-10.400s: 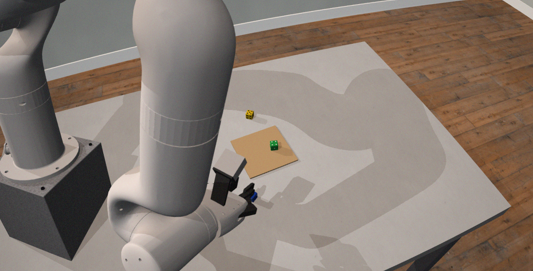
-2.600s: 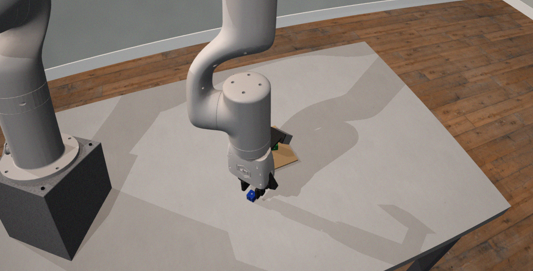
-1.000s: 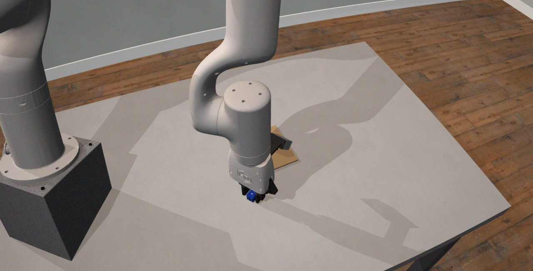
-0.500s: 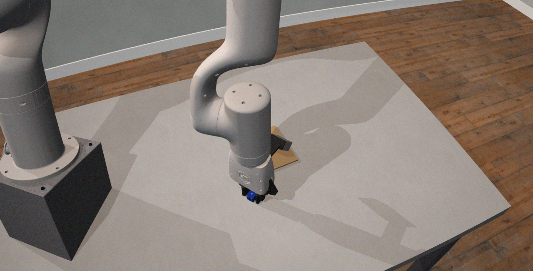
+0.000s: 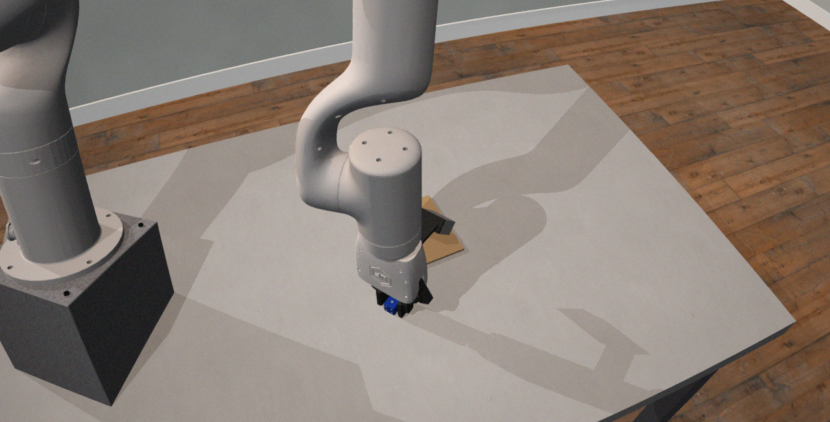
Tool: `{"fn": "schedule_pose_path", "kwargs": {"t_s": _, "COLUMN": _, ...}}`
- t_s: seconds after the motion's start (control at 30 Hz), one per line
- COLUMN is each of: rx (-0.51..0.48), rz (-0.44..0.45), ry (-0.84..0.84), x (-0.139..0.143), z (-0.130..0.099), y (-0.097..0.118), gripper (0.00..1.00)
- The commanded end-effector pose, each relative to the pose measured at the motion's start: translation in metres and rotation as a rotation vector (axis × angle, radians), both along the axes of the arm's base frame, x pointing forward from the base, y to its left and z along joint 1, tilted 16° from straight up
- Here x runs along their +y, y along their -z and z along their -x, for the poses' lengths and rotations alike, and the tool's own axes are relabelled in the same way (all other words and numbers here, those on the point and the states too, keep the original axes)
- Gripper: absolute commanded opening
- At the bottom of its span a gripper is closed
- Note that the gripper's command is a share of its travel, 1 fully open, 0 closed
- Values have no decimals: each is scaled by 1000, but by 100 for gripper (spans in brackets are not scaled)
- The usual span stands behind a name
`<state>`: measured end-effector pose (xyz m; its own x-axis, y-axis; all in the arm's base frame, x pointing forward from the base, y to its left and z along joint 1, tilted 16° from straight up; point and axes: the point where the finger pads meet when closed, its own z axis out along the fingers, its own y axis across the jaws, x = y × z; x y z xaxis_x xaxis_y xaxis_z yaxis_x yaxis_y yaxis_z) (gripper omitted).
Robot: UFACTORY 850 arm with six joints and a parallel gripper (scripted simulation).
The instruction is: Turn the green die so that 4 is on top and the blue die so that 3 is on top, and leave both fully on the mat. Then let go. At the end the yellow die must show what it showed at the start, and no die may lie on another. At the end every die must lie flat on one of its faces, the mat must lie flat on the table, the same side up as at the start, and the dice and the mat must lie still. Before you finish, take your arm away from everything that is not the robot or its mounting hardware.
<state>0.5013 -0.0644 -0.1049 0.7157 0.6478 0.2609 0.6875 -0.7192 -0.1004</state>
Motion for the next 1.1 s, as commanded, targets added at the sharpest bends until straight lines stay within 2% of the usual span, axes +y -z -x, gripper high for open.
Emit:
{"fn": "schedule_pose_path", "kwargs": {"t_s": 0.0, "rx": -1, "rz": 0, "ry": 0, "x": 0, "z": -1, "y": -1, "gripper": 36}}
{"fn": "schedule_pose_path", "kwargs": {"t_s": 0.27, "rx": -1, "rz": 0, "ry": 0, "x": 0, "z": -1, "y": -1, "gripper": 36}}
{"fn": "schedule_pose_path", "kwargs": {"t_s": 0.3, "rx": -1, "rz": 0, "ry": 0, "x": 0, "z": -1, "y": -1, "gripper": 15}}
{"fn": "schedule_pose_path", "kwargs": {"t_s": 1.07, "rx": -1, "rz": 0, "ry": 0, "x": 0, "z": -1, "y": -1, "gripper": 15}}
